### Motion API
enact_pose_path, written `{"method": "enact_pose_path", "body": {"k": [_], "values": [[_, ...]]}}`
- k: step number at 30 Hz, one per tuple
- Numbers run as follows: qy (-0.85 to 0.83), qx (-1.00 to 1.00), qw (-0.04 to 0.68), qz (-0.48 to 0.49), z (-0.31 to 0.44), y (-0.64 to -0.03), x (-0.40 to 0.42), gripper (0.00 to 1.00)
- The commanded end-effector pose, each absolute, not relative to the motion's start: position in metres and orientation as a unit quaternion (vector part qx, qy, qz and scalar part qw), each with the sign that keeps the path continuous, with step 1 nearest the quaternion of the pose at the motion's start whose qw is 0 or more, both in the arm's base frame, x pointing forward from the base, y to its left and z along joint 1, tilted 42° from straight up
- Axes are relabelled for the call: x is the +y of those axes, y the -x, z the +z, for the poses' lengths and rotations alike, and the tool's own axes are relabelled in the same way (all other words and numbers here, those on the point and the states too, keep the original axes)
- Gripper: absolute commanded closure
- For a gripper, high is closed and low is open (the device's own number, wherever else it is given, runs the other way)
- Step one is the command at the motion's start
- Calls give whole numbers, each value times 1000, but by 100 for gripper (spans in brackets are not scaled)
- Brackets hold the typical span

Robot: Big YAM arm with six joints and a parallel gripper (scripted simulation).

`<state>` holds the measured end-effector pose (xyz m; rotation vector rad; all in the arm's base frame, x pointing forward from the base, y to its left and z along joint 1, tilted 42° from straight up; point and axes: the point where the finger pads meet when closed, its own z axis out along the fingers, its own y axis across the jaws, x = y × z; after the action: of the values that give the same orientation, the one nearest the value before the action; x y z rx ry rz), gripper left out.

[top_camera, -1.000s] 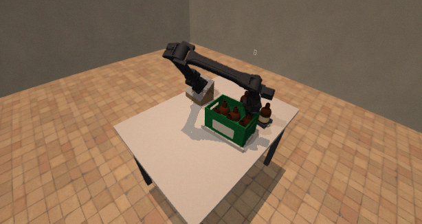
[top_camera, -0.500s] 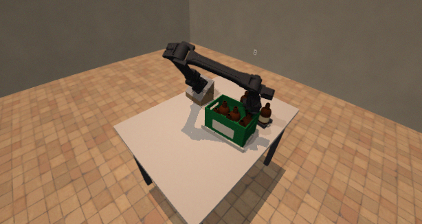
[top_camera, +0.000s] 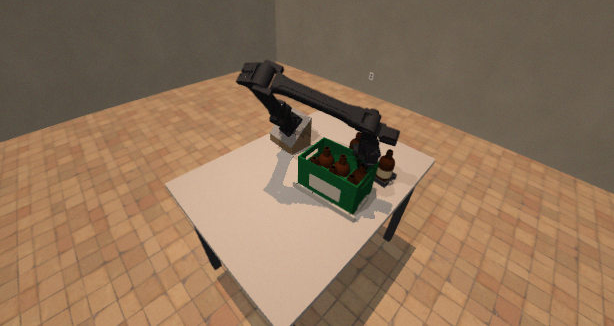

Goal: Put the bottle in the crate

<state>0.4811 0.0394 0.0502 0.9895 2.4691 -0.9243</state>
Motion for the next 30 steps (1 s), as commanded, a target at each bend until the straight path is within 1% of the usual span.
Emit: {"method": "enact_pose_path", "body": {"k": [1, 16, 17, 30], "values": [[-347, 866, 167, -320, 52, -487, 39, 100], [-347, 866, 167, -320, 52, -487, 39, 100], [-347, 866, 167, -320, 52, -487, 39, 39], [-347, 866, 167, -320, 52, -487, 39, 39]]}}
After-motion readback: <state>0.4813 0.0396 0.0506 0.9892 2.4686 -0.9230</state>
